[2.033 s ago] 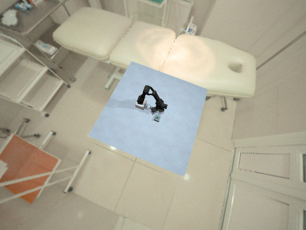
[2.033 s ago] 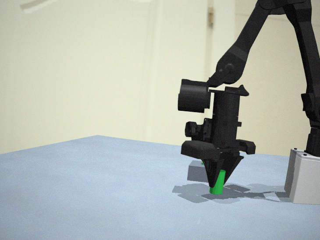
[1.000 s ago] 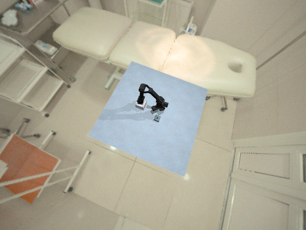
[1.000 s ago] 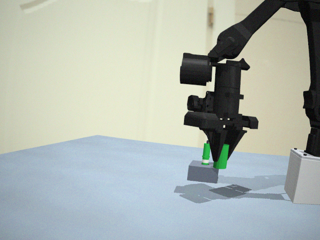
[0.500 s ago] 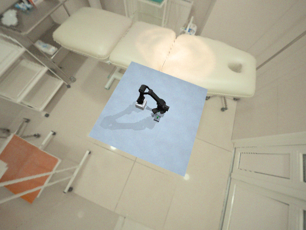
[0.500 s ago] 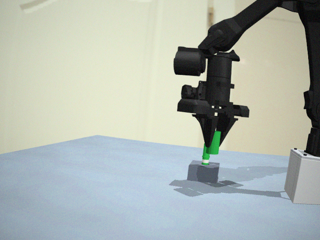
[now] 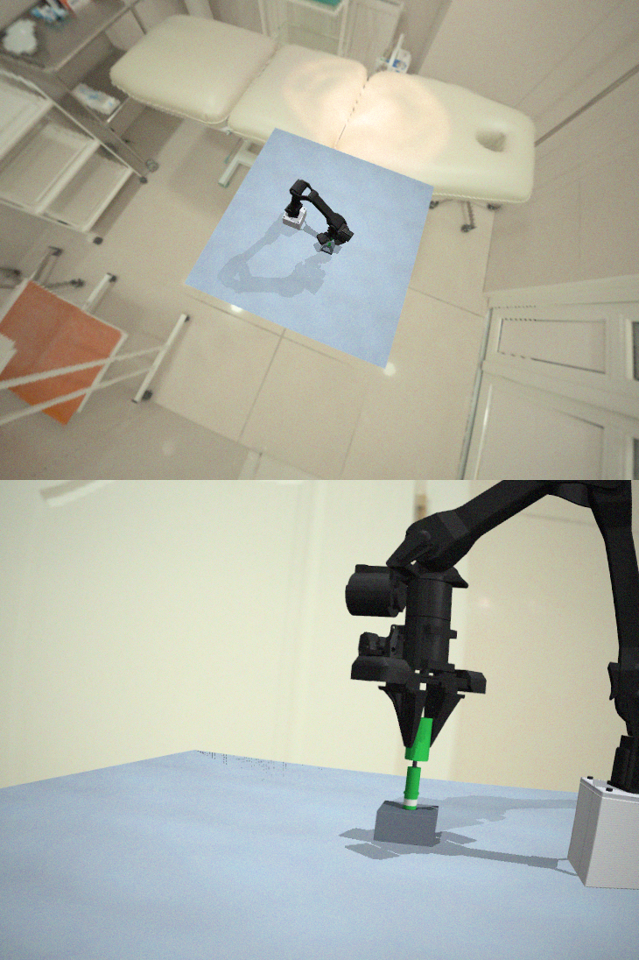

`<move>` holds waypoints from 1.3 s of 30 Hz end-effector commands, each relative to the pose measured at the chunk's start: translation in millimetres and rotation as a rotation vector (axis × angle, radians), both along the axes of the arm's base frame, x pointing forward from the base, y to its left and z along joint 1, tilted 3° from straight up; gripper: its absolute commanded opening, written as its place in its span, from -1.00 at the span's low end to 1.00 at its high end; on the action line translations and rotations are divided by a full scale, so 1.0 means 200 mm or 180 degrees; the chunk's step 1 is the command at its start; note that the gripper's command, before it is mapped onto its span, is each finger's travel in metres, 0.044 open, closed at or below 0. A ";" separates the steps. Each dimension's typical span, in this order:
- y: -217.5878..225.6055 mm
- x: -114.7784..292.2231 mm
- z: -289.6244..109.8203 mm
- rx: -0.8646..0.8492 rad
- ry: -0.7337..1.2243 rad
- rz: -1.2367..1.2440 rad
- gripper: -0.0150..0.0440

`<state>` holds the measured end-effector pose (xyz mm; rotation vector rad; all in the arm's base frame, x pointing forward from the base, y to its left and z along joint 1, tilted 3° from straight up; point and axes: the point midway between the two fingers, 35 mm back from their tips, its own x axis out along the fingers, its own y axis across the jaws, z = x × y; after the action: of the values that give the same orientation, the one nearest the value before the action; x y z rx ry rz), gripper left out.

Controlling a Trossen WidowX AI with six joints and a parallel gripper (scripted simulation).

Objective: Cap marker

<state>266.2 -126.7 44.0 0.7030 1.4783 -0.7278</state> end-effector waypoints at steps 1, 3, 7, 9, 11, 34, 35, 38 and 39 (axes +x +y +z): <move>-0.09 0.00 0.04 -0.0015 0.0003 0.0002 -0.49; -0.12 -0.01 0.06 -0.0017 0.0004 0.0002 -0.49; -0.15 -0.01 0.07 -0.0018 0.0005 0.0002 -0.49; -0.15 -0.01 0.06 -0.0018 0.0005 0.0002 -0.49; -0.15 -0.01 0.05 -0.0018 0.0005 0.0002 -0.49; -0.15 -0.01 -0.11 -0.0018 0.0005 0.0002 -0.49; -0.15 -0.01 -0.12 -0.0018 0.0005 0.0002 -0.49; -0.15 -0.01 -0.14 -0.0018 0.0005 0.0002 -0.49; -0.15 -0.01 -0.15 -0.0018 0.0005 0.0002 -0.49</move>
<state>264.8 -157.8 21.0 0.7009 1.4728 -0.7325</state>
